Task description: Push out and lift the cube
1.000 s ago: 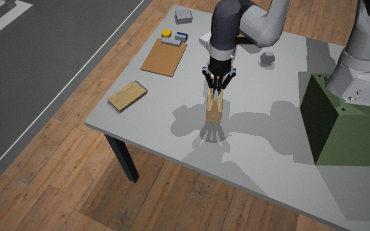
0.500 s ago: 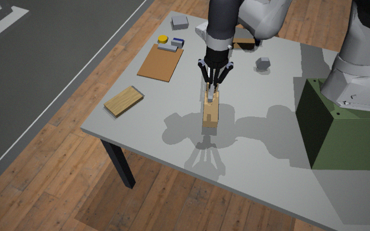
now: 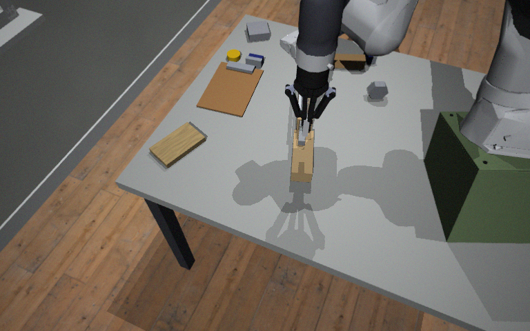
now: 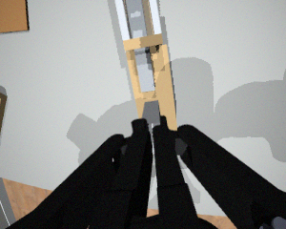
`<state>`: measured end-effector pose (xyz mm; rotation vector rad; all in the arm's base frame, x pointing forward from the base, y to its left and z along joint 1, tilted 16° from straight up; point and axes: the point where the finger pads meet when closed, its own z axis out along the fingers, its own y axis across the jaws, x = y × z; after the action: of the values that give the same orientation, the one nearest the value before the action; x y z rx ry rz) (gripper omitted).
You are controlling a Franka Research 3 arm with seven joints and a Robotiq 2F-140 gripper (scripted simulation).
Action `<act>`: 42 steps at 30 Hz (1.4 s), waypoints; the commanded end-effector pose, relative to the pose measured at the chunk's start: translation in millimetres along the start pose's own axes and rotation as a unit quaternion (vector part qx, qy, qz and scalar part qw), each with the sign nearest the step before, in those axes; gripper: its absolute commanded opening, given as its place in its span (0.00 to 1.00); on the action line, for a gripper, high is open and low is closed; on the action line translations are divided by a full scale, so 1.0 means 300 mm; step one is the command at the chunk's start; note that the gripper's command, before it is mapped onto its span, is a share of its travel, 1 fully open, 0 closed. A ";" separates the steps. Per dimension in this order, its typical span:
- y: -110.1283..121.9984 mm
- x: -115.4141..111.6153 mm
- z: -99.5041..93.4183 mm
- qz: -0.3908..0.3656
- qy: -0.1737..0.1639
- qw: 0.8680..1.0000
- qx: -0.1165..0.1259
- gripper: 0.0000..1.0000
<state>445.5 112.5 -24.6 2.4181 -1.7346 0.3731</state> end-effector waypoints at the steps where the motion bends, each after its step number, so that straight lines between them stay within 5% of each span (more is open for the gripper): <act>1: 0.006 0.003 0.002 -0.005 0.000 1.000 -0.002 0.00; 13: -0.006 0.037 0.002 -0.005 0.000 1.000 -0.003 0.00; 16: -0.059 0.272 0.007 -0.003 -0.003 1.000 -0.005 0.00; 18: -0.059 0.272 0.007 -0.003 -0.003 1.000 -0.005 0.00; 19: -0.073 0.432 0.009 -0.002 -0.004 1.000 -0.005 0.00; 25: -0.015 0.812 0.006 -0.003 0.000 1.000 -0.002 0.00; 26: -0.010 0.880 0.005 -0.003 0.000 1.000 -0.002 0.25; 29: -0.004 1.083 0.001 -0.003 0.000 1.000 -0.002 0.25; 42: -0.004 1.083 0.001 -0.003 0.000 1.000 -0.002 0.25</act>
<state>547.8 -181.2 67.6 2.3027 -1.8755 0.4548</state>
